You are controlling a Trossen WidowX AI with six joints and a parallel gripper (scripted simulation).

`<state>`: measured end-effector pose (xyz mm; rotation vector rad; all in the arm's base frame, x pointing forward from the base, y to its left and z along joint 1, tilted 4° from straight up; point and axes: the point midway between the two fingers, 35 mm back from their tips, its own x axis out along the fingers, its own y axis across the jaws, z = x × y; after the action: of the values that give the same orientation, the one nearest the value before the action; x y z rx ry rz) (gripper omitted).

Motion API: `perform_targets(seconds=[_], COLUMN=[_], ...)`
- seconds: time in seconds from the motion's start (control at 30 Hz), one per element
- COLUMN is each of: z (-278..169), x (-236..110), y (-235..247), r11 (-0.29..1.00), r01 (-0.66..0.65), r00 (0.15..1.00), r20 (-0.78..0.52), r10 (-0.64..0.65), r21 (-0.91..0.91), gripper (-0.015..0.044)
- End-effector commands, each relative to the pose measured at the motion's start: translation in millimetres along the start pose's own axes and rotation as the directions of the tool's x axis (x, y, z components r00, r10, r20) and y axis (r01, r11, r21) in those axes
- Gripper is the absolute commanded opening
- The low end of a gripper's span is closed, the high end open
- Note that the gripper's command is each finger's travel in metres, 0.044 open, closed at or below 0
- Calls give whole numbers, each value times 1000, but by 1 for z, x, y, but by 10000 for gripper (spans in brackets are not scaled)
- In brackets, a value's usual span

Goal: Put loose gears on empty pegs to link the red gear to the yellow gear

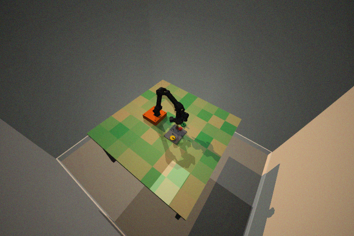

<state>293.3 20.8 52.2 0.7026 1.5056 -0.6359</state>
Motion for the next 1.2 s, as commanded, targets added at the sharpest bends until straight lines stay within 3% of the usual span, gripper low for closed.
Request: perform_targets(seconds=[0.0, 0.13, 0.27, 0.43, 0.5, 0.87, 1.17], z=[-19, -56, -94, -142, -155, -156, -157], x=[3, 4, 4, 5, 5, 5, 28], y=[10, 29, 38, 43, 44, 45, 46], r11=[967, 714, 273, -363, -512, -530, -530], r01=[7, -1, -11, -23, -25, -25, -25], r00=[1000, 1000, 1000, 1000, 1000, 1000, 1000], r20=[-8, -10, -14, -20, -22, -22, -22], r10=[-9, -9, -9, -11, -11, -11, -11], r21=[-254, -700, -962, -931, -858, -848, -848], gripper=[245, 350, 440, 440, 440, 440, 440])
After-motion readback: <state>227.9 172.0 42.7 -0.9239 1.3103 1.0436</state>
